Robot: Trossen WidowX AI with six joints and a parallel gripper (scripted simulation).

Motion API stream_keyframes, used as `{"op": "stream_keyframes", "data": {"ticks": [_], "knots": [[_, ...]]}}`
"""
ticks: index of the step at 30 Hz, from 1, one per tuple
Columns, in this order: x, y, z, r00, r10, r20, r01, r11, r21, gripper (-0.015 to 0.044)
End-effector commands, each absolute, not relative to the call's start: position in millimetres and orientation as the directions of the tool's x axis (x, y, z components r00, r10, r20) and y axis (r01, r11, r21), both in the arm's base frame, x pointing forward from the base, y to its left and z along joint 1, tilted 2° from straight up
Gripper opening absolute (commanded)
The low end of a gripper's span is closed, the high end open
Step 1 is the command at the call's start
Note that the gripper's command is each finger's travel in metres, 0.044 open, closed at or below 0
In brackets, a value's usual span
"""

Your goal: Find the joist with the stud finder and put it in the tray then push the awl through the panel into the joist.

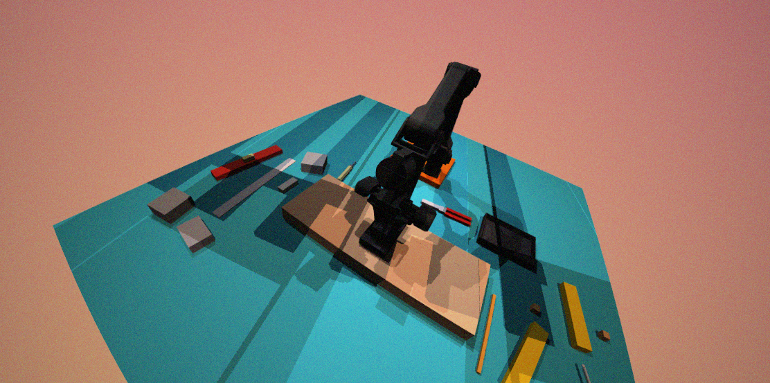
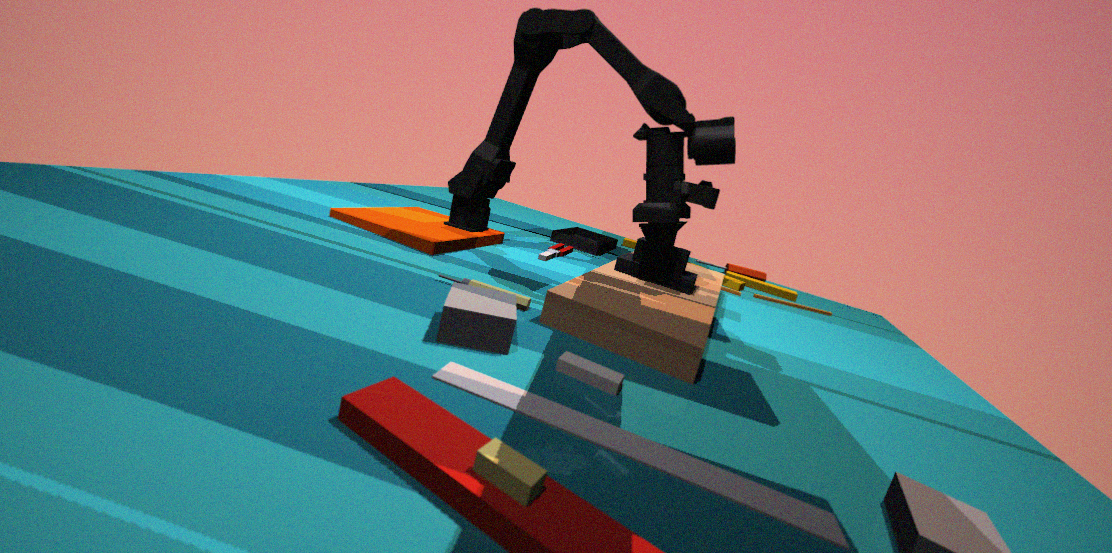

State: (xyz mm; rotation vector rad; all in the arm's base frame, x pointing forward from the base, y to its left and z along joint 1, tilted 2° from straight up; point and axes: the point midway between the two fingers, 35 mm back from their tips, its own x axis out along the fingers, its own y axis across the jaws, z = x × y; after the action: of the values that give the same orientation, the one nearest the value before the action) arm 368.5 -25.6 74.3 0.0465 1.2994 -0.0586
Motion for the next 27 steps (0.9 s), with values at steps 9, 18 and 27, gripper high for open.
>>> {"op": "stream_keyframes", "data": {"ticks": [9, 18, 27], "knots": [[364.8, -73.3, 74.7, 0.268, -0.024, -0.963, 0.072, 0.997, -0.005, 0.0], [362.3, -107.4, 75.0, 0.267, -0.026, -0.963, 0.072, 0.997, -0.007, 0.0], [359.8, -141.5, 75.5, 0.267, -0.029, -0.963, 0.072, 0.997, -0.01, 0.0]]}}
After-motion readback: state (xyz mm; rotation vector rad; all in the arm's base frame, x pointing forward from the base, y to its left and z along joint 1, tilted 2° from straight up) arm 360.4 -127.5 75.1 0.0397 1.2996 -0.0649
